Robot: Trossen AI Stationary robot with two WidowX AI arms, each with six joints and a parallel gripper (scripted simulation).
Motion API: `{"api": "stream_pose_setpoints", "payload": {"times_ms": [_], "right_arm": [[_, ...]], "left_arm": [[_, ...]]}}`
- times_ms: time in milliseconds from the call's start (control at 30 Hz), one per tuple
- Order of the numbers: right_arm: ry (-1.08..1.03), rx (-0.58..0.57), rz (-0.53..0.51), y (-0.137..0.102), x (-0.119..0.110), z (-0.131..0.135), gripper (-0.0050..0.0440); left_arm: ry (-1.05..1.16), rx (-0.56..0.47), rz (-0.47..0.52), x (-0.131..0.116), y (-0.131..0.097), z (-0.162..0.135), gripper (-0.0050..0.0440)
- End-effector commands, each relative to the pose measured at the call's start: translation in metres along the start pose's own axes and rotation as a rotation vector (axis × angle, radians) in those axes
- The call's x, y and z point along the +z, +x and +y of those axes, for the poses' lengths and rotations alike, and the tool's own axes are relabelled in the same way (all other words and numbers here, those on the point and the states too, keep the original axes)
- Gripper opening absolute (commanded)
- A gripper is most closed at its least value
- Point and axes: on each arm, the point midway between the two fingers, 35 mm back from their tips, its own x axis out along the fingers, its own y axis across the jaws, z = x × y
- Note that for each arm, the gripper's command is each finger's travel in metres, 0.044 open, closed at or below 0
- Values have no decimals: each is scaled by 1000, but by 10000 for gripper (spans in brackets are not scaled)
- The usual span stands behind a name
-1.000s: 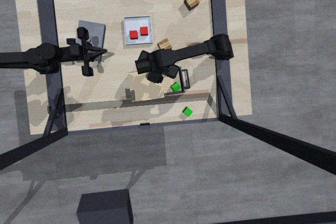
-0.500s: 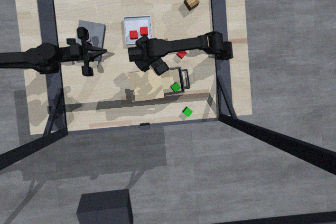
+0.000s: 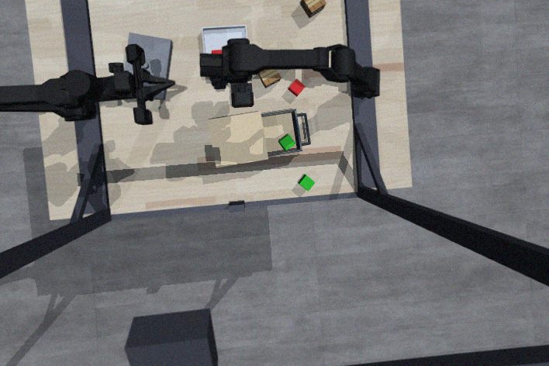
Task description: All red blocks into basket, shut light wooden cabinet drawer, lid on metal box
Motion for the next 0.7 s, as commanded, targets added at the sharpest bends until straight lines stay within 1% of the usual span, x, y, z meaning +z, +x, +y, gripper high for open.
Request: {"api": "stream_pose_setpoints", "payload": {"times_ms": [0,233,333,400,467,667], "right_arm": [[233,3,-37,-13,9,-24,-50],[551,-11,-25,-7,12,-58,-50],[534,-9,-20,-6,11,-55,-50],[598,-4,-22,-5,13,-62,-50],[720,4,-27,-4,16,-73,-50],[1000,-10,-14,3,13,-104,-50]], "left_arm": [[5,-11,-15,5,-1,-3,-50],[5,-11,-15,5,-1,-3,-50],[5,-11,-15,5,-1,-3,-50],[5,-11,-15,5,-1,-3,-50],[5,-11,-15,5,-1,-3,-50],[5,-11,-15,5,-1,-3,-50]]}}
